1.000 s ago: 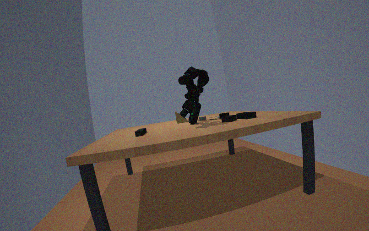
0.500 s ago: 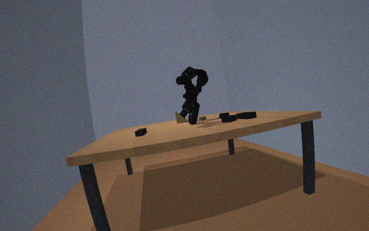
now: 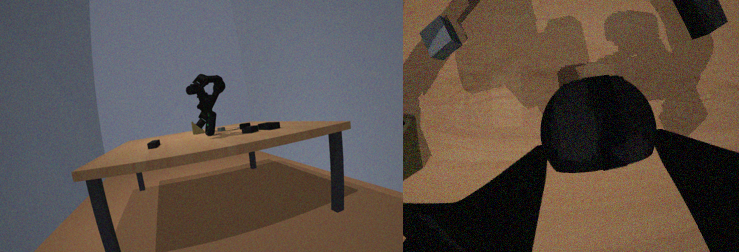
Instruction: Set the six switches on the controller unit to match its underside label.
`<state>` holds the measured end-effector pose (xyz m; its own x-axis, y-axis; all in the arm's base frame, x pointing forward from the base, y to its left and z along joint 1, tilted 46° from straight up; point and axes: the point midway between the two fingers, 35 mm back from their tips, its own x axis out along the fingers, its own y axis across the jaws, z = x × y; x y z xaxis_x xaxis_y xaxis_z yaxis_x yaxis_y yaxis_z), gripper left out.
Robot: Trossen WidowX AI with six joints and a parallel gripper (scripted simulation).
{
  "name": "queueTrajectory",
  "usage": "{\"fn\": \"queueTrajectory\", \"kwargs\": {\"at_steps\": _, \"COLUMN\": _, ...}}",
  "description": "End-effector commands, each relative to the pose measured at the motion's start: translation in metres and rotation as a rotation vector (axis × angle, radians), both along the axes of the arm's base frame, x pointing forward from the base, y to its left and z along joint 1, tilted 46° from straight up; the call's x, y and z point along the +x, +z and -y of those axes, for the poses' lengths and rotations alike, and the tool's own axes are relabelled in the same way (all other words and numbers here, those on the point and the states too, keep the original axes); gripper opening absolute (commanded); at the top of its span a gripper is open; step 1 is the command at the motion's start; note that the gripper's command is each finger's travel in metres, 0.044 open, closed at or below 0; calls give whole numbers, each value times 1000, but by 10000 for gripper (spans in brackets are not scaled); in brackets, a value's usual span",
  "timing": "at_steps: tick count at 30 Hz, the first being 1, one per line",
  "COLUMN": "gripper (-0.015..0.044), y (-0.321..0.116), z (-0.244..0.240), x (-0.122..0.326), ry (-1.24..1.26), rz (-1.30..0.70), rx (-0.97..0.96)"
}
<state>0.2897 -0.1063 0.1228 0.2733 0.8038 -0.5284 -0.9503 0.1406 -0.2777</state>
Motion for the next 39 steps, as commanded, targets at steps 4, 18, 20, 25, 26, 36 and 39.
{"fn": "queueTrajectory", "kwargs": {"at_steps": 4, "gripper": 338, "y": -7, "z": 3, "x": 2, "ry": 5, "rz": 0, "rx": 9}}
{"fn": "queueTrajectory", "kwargs": {"at_steps": 18, "gripper": 338, "y": -15, "z": 12, "x": 3, "ry": 5, "rz": 1, "rx": 8}}
{"fn": "queueTrajectory", "kwargs": {"at_steps": 20, "gripper": 338, "y": -16, "z": 13, "x": 4, "ry": 5, "rz": 1, "rx": 8}}
{"fn": "queueTrajectory", "kwargs": {"at_steps": 25, "gripper": 338, "y": -19, "z": 16, "x": 4, "ry": 5, "rz": 1, "rx": 8}}
{"fn": "queueTrajectory", "kwargs": {"at_steps": 26, "gripper": 338, "y": -19, "z": 16, "x": 4, "ry": 5, "rz": 1, "rx": 8}}
{"fn": "queueTrajectory", "kwargs": {"at_steps": 36, "gripper": 338, "y": -25, "z": 22, "x": 5, "ry": 6, "rz": 1, "rx": 9}}
{"fn": "queueTrajectory", "kwargs": {"at_steps": 39, "gripper": 338, "y": -27, "z": 24, "x": 6, "ry": 7, "rz": 1, "rx": 9}}
